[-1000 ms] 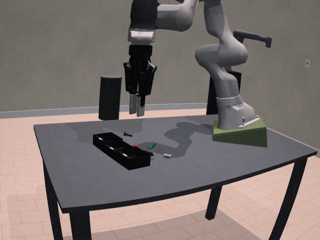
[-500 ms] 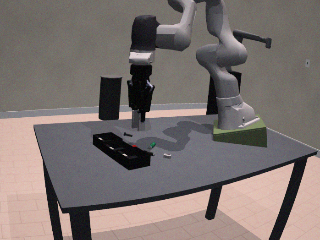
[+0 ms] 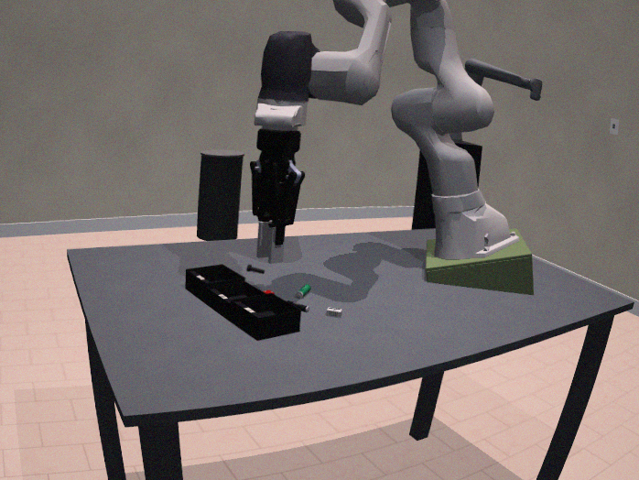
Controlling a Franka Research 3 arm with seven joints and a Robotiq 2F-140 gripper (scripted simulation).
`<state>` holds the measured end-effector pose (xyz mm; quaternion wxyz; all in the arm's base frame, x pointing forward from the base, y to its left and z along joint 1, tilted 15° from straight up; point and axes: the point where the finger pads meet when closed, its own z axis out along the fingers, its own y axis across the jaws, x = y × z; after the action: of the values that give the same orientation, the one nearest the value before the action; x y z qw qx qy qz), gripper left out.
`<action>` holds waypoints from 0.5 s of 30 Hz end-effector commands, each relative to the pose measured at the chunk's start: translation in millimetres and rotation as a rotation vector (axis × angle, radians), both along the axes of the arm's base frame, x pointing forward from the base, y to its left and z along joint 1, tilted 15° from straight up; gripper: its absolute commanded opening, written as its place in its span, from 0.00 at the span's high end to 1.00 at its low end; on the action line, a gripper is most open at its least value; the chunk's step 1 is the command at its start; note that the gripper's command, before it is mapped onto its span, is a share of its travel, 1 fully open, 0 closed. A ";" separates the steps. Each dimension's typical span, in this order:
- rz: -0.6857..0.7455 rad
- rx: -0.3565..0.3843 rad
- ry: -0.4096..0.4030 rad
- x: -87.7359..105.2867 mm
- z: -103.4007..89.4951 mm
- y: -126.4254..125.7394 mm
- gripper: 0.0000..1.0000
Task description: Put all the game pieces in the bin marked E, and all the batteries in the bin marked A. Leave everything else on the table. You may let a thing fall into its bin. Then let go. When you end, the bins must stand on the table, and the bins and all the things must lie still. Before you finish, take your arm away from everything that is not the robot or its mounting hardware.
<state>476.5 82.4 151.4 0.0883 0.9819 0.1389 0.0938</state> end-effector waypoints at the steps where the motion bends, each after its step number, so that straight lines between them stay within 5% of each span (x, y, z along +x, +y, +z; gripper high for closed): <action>1: -0.007 0.001 -0.006 1.3 0.2 -0.9 0.81; 15: -0.007 0.001 -0.006 -1.4 -0.3 -1.8 0.81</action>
<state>474.8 81.4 150.4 0.0884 0.9819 0.1385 0.0943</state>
